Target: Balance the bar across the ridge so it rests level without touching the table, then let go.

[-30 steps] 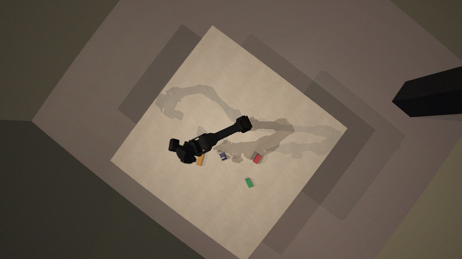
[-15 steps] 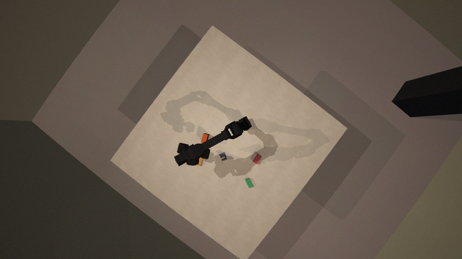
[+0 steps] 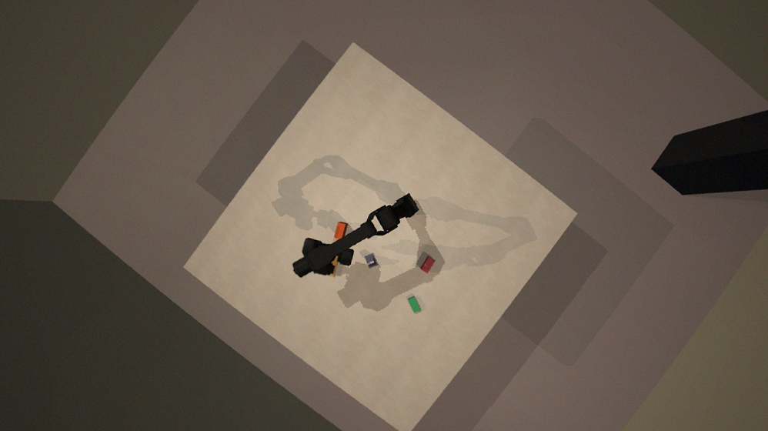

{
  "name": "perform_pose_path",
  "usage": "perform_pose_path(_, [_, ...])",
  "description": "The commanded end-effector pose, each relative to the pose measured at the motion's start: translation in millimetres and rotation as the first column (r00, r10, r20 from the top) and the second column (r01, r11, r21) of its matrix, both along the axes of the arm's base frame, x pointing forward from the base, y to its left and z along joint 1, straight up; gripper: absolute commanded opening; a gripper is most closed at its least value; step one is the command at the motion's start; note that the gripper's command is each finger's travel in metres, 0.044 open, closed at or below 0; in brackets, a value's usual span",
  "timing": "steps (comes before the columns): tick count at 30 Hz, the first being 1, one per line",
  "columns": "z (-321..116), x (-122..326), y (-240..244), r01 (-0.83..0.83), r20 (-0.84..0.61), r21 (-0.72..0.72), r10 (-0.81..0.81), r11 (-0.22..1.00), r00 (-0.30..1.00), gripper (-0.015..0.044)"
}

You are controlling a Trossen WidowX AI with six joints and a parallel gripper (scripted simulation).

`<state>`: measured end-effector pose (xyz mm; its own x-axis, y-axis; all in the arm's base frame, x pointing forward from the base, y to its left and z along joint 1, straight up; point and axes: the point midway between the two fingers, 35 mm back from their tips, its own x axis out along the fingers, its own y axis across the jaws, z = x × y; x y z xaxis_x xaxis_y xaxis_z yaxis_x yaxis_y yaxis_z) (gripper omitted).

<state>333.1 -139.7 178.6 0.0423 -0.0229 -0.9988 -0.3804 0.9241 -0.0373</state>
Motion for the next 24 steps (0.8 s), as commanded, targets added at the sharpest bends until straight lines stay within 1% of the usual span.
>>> perform_pose_path(1, [-22.8, 1.7, 0.4, 0.005, -0.011, 0.010, -0.004, 1.000, 1.000, 0.0315])
perform_pose_path(13, [-97.9, 0.0, 1.1, 0.005, -0.012, 0.010, -0.004, 1.000, 1.000, 0.0315])
perform_pose_path(24, [-107.3, -0.4, 1.2, 0.005, -0.012, 0.010, -0.004, 1.000, 1.000, 0.0315])
